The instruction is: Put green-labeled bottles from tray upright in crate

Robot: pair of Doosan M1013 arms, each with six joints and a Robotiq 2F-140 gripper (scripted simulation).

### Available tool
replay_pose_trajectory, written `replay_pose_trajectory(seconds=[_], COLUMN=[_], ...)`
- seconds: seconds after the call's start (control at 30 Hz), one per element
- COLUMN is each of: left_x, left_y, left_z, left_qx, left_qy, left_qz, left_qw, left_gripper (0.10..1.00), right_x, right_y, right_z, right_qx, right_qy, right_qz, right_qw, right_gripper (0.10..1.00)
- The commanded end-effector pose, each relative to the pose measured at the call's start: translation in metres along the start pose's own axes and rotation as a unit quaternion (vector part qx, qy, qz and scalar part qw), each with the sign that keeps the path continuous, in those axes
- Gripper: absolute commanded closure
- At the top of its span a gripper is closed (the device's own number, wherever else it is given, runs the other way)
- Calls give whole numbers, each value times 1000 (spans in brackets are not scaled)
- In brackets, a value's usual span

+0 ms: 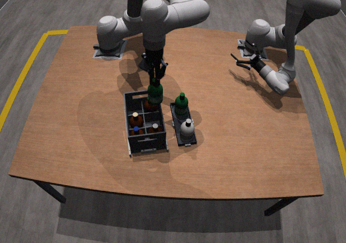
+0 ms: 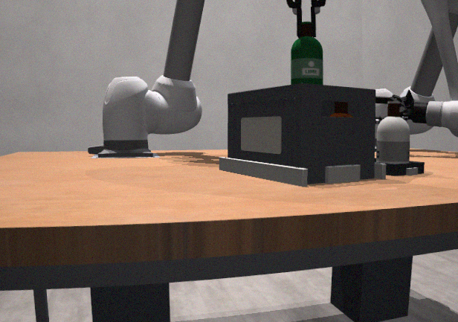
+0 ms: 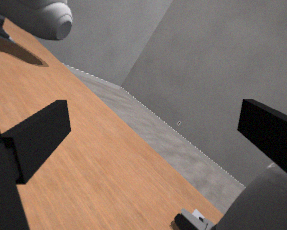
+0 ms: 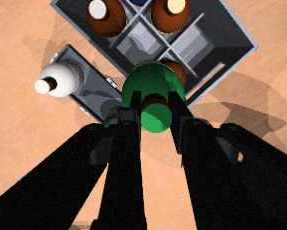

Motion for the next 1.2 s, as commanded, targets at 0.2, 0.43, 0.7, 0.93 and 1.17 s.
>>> replay_pose_trajectory(seconds=[0.2,0.43,0.7,0.93,1.17], left_x=[0,0,0,0,0], left_y=[0,0,0,0,0], left_z=[0,0,0,0,0], left_qx=[0,0,0,0,0], left_qy=[0,0,0,0,0], left_qz=[0,0,0,0,0], left_qw=[1000,1000,1000,1000,1000], left_gripper=[98,98,98,98,98], right_x=[9,19,26,35,40], right_y=[13,27,38,50,58], right_z=[-1,-1,-1,-1,-1], right_qx=[1,1,1,1,1], right_qy=[0,0,0,0,0], right_qz=[0,0,0,0,0], right_qw=[1000,1000,1000,1000,1000], right_gripper=[999,999,999,999,999])
Point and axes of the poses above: on each arm, the point where the finger pads meet when closed, its own z axis out along the fingers, its own y axis across the jaws, x = y × z, the point moved 4 cm from there along -z, back along the fingers, and after that the axes turned 7 degrees about z, right-handed, at the moved point
